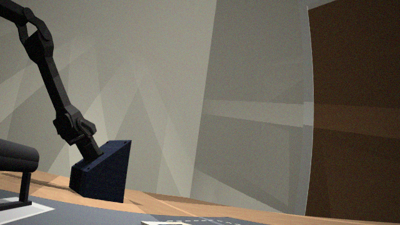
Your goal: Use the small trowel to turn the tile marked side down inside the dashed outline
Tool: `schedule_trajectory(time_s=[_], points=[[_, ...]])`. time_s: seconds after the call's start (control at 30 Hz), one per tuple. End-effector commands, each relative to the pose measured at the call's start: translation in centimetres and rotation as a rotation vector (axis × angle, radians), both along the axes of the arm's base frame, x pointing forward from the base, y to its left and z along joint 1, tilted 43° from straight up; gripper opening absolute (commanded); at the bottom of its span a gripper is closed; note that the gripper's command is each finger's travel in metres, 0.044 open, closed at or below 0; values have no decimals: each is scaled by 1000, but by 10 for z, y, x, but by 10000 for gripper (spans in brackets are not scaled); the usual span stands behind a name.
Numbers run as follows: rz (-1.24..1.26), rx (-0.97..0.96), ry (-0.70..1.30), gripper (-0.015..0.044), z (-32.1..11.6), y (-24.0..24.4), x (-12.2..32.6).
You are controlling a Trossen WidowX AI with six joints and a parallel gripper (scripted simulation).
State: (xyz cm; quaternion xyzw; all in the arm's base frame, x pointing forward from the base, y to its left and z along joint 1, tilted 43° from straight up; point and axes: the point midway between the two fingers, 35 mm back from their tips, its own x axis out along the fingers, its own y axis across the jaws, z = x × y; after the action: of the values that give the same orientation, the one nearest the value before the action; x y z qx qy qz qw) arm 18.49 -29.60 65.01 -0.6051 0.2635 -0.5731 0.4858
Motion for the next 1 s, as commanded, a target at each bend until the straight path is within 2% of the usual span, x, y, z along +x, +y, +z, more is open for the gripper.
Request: schedule_trajectory(time_s=[0.0, 0.5, 0.97], points=[[64, 42, 38, 270, -17, -2, 25], [111, 195, 378, 270, -92, -5, 99], [166, 285, 780, 270, -174, 14, 159]])
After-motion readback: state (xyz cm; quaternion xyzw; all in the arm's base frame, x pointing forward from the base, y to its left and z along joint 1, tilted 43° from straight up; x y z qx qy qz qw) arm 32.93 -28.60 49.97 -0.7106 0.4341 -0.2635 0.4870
